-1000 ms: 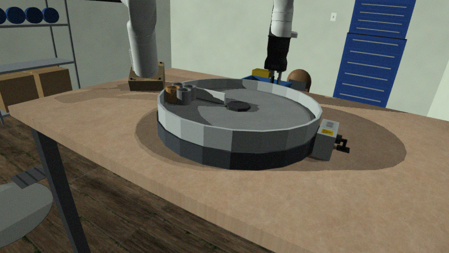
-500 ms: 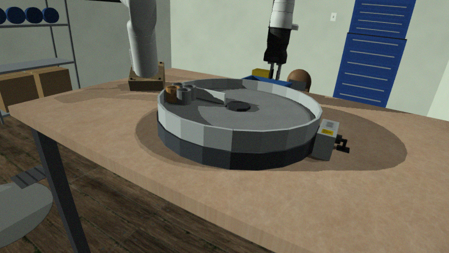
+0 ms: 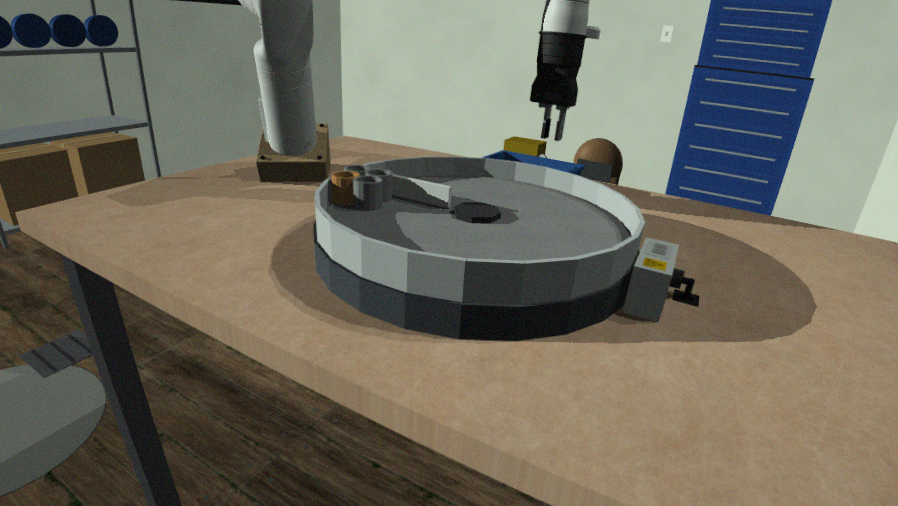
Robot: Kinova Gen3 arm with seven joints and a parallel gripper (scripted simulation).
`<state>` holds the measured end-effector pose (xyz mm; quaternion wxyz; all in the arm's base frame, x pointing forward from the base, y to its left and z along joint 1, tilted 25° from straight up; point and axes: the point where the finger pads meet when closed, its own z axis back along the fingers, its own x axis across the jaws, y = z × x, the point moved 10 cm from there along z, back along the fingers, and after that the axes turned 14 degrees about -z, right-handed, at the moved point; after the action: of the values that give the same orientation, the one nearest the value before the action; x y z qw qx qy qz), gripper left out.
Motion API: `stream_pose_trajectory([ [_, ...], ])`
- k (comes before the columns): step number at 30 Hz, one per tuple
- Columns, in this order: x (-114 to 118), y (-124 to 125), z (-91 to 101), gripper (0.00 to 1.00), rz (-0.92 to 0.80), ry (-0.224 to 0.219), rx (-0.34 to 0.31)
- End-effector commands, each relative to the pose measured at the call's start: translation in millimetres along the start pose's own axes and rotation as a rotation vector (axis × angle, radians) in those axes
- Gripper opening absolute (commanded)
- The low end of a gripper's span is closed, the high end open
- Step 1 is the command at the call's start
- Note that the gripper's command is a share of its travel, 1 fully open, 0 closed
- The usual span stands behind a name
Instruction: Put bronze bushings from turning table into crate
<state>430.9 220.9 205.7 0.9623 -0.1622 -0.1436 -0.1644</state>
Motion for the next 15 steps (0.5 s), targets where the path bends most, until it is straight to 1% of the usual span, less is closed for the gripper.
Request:
stream_pose_trajectory([
  [1, 0.3, 5.0, 30.8, 0.47, 0.007, -0.011, 0.023],
  [2, 0.2, 4.7, 41.0, 0.47, 0.007, -0.011, 0.023],
  [15, 0.4, 4.5, 40.7, 0.47, 0.007, -0.011, 0.022],
])
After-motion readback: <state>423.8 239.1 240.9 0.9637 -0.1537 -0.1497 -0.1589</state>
